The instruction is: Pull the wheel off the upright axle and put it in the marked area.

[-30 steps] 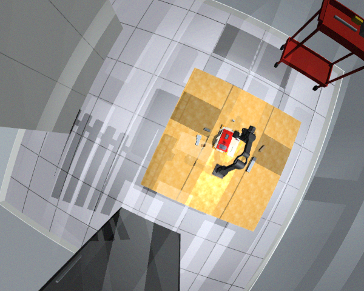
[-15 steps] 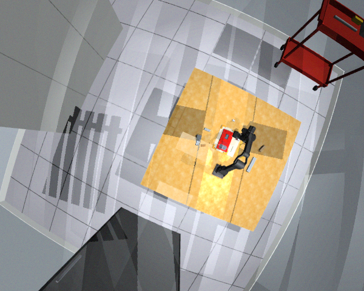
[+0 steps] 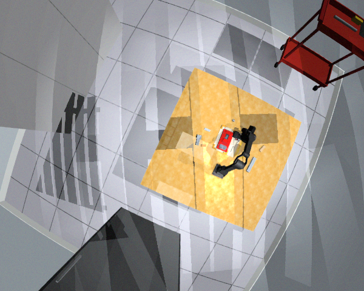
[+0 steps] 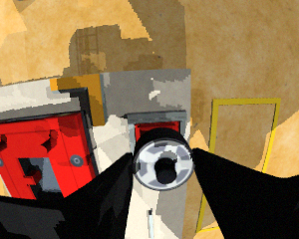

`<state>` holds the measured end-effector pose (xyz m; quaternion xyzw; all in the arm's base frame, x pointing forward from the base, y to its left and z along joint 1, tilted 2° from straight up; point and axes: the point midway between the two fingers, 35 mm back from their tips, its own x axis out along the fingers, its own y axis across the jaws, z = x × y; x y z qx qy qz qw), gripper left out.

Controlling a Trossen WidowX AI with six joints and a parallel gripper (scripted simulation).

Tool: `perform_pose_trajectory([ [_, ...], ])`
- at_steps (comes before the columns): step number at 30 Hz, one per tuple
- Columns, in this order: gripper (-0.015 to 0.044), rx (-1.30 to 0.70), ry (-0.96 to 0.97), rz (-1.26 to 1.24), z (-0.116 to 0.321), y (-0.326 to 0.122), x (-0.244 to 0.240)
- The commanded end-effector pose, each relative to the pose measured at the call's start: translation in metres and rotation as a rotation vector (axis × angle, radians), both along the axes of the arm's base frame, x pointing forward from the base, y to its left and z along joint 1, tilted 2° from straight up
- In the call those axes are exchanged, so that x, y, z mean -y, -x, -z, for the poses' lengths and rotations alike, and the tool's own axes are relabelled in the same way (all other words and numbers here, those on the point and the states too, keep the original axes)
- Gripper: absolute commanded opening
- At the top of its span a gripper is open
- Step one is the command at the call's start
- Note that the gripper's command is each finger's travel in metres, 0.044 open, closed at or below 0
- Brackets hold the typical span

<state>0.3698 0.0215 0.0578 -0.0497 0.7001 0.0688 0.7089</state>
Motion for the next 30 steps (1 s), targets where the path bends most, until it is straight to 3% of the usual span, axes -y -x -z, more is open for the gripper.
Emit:
perform_pose_trajectory([
  [1, 0.0, 0.0, 0.0, 0.0, -0.0023, -0.0004, 0.0],
  [30, 0.0, -0.001, -0.001, 0.001, -0.0117, -0.0007, 0.0003],
])
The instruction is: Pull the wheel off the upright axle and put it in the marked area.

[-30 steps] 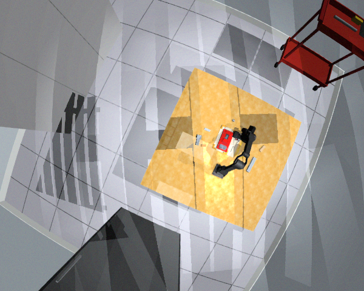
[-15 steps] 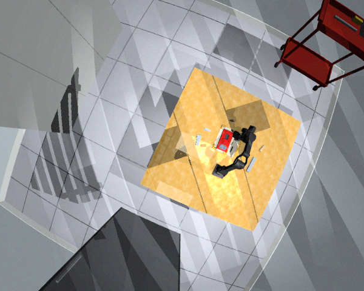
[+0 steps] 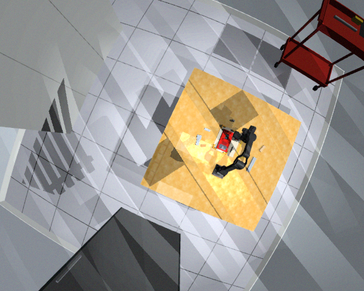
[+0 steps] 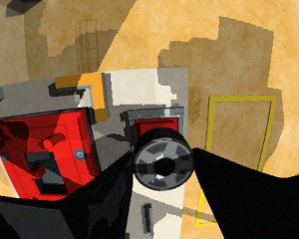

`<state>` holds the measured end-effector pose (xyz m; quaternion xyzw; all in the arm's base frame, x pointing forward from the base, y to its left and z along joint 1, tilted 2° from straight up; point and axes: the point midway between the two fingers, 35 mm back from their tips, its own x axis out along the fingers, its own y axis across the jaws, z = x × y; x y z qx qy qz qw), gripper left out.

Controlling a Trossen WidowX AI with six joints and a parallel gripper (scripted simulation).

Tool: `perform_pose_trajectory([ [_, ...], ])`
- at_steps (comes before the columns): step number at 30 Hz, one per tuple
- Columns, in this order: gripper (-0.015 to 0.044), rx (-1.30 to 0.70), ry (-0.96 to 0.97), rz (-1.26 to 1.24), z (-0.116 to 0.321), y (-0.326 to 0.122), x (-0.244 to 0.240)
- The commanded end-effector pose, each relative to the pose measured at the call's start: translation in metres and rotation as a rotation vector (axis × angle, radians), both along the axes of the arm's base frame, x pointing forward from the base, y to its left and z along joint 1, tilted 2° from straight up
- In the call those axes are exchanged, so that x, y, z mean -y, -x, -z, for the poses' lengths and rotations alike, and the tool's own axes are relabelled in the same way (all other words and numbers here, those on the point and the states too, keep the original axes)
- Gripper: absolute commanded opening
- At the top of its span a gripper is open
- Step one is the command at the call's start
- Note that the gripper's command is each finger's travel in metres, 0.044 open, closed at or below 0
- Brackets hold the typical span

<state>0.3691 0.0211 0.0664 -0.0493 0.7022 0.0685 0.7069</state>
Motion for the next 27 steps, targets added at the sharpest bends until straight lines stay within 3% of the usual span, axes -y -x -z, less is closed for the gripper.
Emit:
perform_pose_trajectory([
  [1, 0.0, 0.005, -0.002, 0.0, -0.0034, -0.0013, -0.0001],
  [27, 0.0, 0.003, -0.002, 0.001, -0.012, -0.0013, 0.0002],
])
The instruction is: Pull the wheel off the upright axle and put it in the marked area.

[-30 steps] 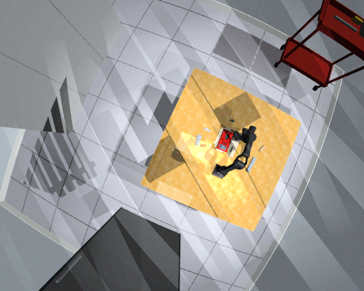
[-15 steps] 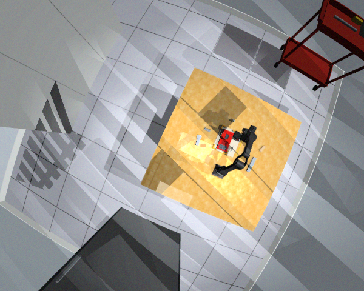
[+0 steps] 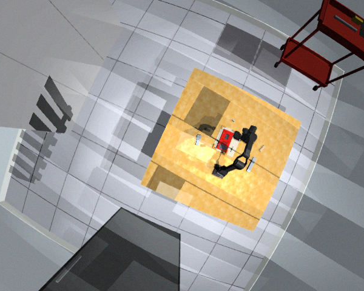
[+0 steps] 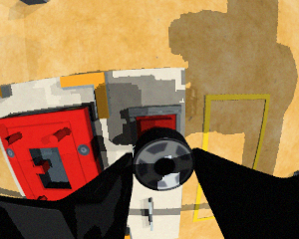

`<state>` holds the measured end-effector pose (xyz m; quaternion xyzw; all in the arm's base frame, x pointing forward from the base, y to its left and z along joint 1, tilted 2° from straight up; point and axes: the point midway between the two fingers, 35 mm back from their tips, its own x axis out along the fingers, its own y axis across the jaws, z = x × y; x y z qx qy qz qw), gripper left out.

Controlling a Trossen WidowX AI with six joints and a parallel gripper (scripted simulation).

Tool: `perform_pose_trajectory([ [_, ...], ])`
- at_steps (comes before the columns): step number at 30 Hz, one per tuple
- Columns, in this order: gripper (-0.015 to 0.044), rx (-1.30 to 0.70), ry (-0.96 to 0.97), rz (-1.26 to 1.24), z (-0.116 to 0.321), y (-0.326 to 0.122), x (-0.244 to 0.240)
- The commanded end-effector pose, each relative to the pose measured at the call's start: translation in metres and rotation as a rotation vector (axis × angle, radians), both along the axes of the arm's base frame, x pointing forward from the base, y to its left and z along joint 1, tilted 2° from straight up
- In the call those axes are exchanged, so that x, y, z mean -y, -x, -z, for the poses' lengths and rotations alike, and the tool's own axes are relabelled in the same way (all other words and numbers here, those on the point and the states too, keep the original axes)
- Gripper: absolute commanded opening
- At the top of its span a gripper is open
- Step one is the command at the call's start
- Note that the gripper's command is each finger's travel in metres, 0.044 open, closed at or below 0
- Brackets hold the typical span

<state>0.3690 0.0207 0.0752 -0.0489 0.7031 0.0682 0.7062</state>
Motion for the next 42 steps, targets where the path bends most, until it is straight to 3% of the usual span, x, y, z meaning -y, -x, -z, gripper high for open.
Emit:
perform_pose_trajectory([
  [1, 0.0, 0.005, -0.002, 0.0, -0.004, -0.001, 0.0],
  [42, 0.0, 0.003, -0.004, 0.001, -0.017, -0.001, 0.0],
])
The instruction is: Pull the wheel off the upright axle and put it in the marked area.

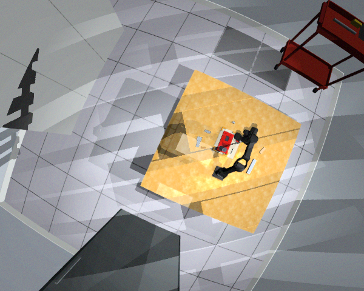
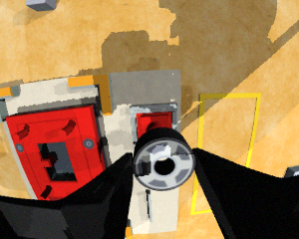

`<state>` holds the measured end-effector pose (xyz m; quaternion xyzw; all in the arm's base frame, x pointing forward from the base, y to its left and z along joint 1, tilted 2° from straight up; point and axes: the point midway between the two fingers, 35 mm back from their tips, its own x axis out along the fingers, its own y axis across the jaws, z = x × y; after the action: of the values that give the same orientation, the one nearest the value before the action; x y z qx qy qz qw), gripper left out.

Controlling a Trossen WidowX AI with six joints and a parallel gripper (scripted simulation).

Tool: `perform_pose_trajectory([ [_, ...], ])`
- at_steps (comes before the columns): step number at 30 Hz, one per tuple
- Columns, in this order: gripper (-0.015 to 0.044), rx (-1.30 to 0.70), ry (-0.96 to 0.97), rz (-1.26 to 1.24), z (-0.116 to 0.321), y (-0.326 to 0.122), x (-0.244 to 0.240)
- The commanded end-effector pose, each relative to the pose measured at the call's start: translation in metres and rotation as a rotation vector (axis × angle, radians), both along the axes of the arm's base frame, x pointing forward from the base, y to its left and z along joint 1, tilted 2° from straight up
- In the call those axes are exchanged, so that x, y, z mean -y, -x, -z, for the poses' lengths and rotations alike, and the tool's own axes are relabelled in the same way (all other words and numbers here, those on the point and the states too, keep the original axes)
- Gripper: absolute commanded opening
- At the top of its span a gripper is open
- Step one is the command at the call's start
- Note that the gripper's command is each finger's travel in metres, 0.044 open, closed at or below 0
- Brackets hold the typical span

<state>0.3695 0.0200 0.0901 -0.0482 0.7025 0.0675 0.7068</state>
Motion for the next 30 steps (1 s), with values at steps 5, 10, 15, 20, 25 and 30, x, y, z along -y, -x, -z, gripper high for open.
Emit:
perform_pose_trajectory([
  [5, 0.0, 0.001, -0.003, -0.001, -0.014, -0.001, 0.0],
  [10, 0.0, 0.001, -0.003, -0.001, -0.034, 0.001, 0.001],
  [15, 0.0, 0.0, 0.0, 0.002, -0.03, 0.002, 0.005],
  [20, 0.0, 0.0, 0.002, 0.002, -0.031, 0.009, 0.03],
  [25, 0.0, -0.001, 0.003, 0.001, -0.032, 0.019, 0.054],
  [30, 0.0, -0.002, 0.004, 0.0, -0.033, 0.03, 0.078],
])
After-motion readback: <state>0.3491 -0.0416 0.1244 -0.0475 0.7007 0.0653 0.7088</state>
